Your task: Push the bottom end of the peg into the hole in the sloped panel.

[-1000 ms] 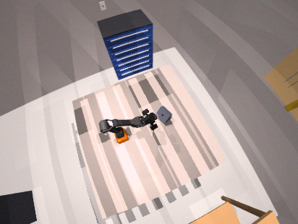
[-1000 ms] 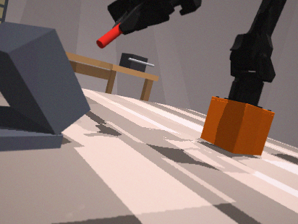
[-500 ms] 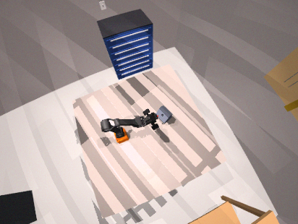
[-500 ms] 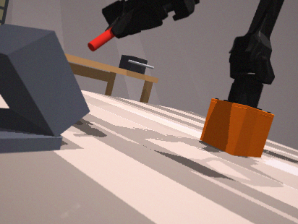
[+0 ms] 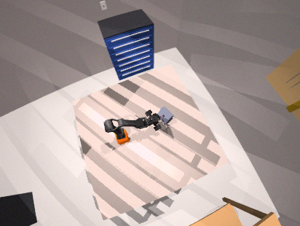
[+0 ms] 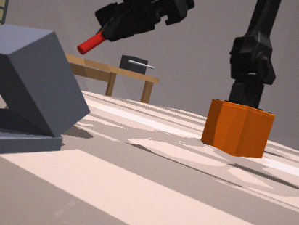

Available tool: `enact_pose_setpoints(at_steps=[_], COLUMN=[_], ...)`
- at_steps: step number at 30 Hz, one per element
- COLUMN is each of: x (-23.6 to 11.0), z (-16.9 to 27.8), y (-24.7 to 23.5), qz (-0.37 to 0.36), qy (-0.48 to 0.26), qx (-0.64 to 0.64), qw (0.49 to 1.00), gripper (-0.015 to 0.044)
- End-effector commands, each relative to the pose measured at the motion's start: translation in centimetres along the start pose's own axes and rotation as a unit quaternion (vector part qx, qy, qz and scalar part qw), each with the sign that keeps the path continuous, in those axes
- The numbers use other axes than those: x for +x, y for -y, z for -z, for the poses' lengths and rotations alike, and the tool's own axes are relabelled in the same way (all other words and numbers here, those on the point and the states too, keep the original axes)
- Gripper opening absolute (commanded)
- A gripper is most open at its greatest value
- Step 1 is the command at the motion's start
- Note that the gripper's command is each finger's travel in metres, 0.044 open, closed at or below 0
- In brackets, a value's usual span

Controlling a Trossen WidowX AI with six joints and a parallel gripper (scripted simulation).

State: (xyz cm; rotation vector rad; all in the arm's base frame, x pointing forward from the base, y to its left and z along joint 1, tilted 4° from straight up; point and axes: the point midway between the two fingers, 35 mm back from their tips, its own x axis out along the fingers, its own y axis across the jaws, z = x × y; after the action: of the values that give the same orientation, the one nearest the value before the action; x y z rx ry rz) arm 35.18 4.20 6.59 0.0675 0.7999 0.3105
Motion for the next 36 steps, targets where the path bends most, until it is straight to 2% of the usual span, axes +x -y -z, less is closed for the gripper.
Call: enact_pose_setpoints(at_steps=[1, 36], x=[0.5, 3.8], z=[-0.1, -0.2], y=[0.2, 0.6], qz=[0.002, 0.005], qy=[0.004, 0.02], qx=[-0.003, -0.007], qw=[1.0, 1.0], gripper=[0.0, 0.0])
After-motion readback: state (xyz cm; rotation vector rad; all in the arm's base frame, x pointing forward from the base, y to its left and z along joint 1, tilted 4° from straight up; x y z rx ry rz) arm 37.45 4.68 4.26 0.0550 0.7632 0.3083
